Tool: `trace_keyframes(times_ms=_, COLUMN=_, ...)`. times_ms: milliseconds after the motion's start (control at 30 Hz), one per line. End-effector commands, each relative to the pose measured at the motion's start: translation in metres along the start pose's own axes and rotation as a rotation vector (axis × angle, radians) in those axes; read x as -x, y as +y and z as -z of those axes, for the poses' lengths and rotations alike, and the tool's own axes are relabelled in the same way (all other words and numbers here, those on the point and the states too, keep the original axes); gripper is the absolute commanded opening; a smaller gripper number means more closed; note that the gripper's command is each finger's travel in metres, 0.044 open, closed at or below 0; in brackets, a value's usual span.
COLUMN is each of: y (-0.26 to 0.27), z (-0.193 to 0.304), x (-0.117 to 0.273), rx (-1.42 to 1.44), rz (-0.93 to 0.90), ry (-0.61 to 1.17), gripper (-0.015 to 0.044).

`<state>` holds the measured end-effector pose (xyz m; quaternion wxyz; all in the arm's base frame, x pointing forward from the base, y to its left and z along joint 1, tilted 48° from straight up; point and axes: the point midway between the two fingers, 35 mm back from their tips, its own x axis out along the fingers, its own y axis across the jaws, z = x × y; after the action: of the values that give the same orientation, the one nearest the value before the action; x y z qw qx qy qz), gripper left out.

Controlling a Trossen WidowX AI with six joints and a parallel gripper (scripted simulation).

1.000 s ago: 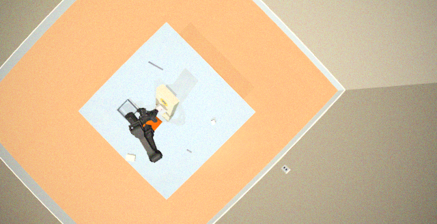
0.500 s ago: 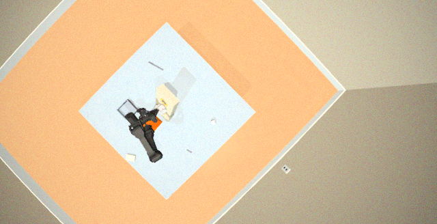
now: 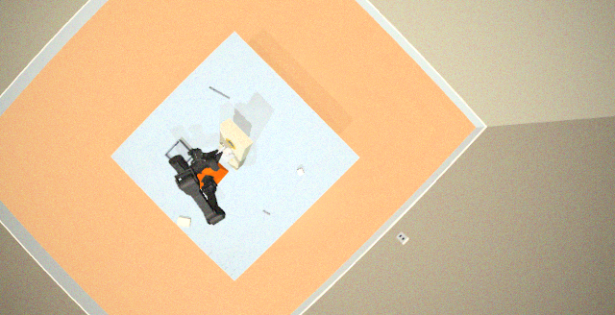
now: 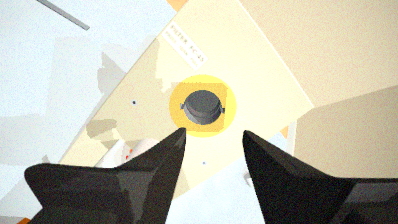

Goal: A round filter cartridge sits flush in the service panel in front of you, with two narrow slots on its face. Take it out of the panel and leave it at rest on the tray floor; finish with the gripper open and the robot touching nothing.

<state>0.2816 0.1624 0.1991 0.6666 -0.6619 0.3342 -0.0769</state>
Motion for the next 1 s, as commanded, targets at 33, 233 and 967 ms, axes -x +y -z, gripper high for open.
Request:
trace_keyframes(times_ms=33, y=-0.020, z=-0.022, x=0.023, rx=-0.019, rz=-0.002, ry=-0.009, gripper=0.0315)
trace_keyframes(times_ms=233, y=-0.025, z=-0.027, x=0.032, rx=-0.071, rz=-0.022, ry=0.007, gripper=0.0368)
trace_keyframes(times_ms=967, y=0.059, z=0.059, x=-0.009, rx=-0.767, rz=-0.172, ry=0.408, gripper=0.0305)
